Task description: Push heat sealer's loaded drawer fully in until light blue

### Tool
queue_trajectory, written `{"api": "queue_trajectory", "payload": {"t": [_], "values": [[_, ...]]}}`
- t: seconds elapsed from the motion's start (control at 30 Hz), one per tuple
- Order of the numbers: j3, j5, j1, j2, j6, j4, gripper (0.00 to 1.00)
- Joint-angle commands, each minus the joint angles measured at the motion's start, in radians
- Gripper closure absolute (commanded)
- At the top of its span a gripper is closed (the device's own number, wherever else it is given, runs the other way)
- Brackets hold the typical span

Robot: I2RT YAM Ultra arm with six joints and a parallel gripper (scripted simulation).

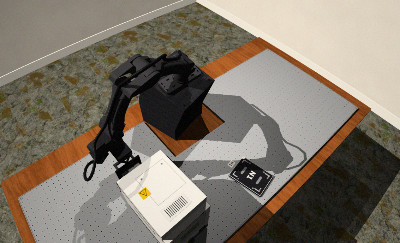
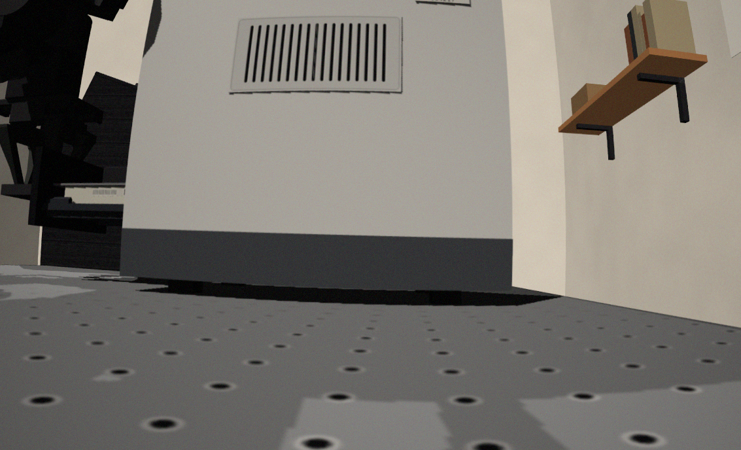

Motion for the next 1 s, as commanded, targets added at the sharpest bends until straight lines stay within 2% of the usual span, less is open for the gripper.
{"api": "queue_trajectory", "payload": {"t": [0.0, 0.97], "values": [[0.035, -0.009, 0.011, 0.023, 0.016, 0.037, 0.55], [0.037, -0.007, 0.0, 0.013, 0.017, 0.041, 0.55]]}}
